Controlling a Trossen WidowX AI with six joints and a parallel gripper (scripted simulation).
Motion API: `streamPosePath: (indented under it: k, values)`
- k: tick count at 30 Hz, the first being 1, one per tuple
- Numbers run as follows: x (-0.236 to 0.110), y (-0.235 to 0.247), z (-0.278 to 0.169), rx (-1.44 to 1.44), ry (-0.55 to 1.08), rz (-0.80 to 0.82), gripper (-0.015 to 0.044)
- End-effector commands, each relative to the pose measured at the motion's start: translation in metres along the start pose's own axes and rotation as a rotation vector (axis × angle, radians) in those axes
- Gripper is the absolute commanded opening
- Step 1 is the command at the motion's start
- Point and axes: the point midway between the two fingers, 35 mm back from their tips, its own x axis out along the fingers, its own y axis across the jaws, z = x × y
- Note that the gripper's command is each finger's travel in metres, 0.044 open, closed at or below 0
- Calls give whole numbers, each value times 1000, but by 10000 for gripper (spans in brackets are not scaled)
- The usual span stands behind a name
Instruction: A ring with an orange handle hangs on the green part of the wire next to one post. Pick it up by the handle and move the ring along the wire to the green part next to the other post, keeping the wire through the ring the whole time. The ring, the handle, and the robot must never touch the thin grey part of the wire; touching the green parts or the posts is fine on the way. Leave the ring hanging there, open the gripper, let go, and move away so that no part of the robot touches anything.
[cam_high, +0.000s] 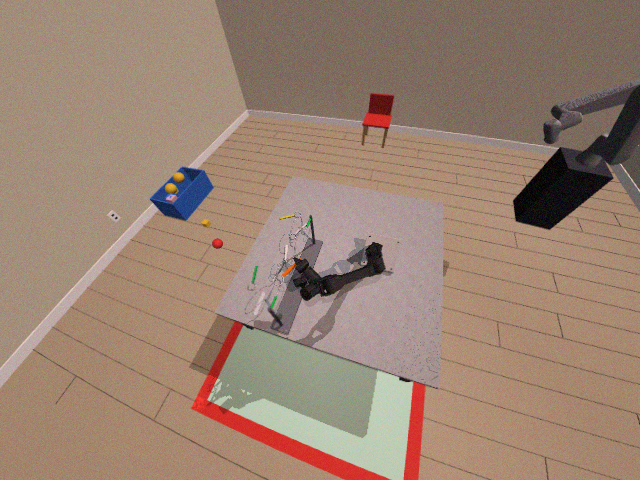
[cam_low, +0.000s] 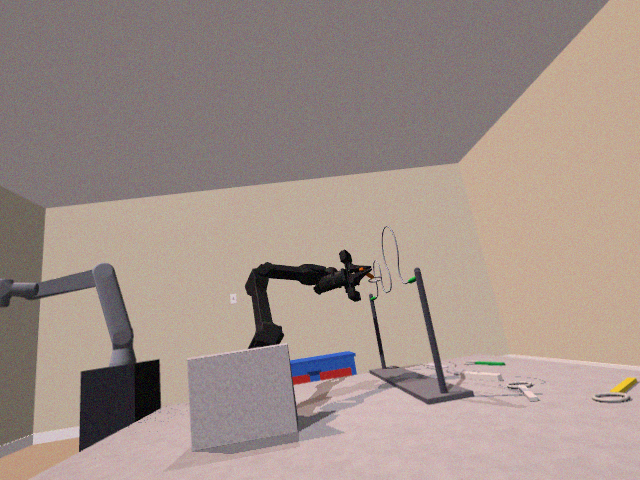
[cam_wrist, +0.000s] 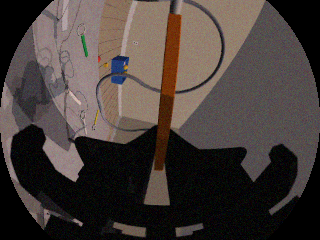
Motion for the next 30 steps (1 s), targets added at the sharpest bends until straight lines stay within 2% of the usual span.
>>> streamPosePath:
  k: [1,30]
  values:
    - [0,0,2,44,-1,24,-150]
    - [-4,26,10,503,4,287,-150]
